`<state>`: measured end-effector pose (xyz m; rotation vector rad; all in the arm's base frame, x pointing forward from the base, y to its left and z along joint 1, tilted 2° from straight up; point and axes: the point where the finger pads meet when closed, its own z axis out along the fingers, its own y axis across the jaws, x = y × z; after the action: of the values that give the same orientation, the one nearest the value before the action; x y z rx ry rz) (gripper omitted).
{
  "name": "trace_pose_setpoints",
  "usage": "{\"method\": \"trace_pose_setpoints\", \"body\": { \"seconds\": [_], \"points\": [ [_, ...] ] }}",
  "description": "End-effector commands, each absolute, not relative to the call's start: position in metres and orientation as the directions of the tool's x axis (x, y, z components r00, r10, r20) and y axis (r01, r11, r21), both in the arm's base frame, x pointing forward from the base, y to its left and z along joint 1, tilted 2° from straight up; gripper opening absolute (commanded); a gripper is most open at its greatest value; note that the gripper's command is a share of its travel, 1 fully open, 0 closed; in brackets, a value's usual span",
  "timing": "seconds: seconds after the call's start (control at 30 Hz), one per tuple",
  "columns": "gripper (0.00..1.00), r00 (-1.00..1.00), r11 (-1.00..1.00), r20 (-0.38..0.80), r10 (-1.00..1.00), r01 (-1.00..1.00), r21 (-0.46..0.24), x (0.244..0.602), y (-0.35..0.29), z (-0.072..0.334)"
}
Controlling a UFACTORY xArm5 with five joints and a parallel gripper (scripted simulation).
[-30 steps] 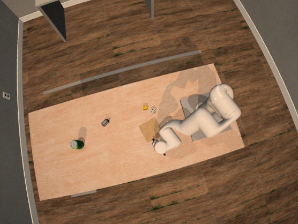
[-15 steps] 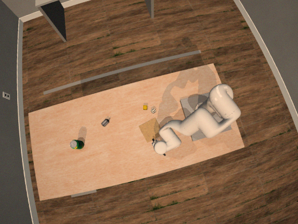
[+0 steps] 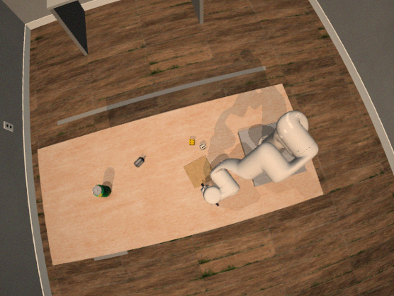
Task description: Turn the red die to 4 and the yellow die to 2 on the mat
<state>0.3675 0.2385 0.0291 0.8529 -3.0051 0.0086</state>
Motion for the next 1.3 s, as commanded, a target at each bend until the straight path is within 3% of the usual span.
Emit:
{"method": "trace_pose_setpoints", "body": {
  "seconds": [0.0,0.83,1.27],
  "points": [
    [0.47,-0.851,0.851,0.015,-0.525,-0.525,0.0,0.369,0.239,0.03],
    [0.47,-0.851,0.851,0.015,-0.525,-0.525,0.0,0.369,0.239,0.029],
    [0.47,-0.851,0.851,0.015,-0.525,-0.525,0.0,0.368,0.24,0.007]
  ]
}}
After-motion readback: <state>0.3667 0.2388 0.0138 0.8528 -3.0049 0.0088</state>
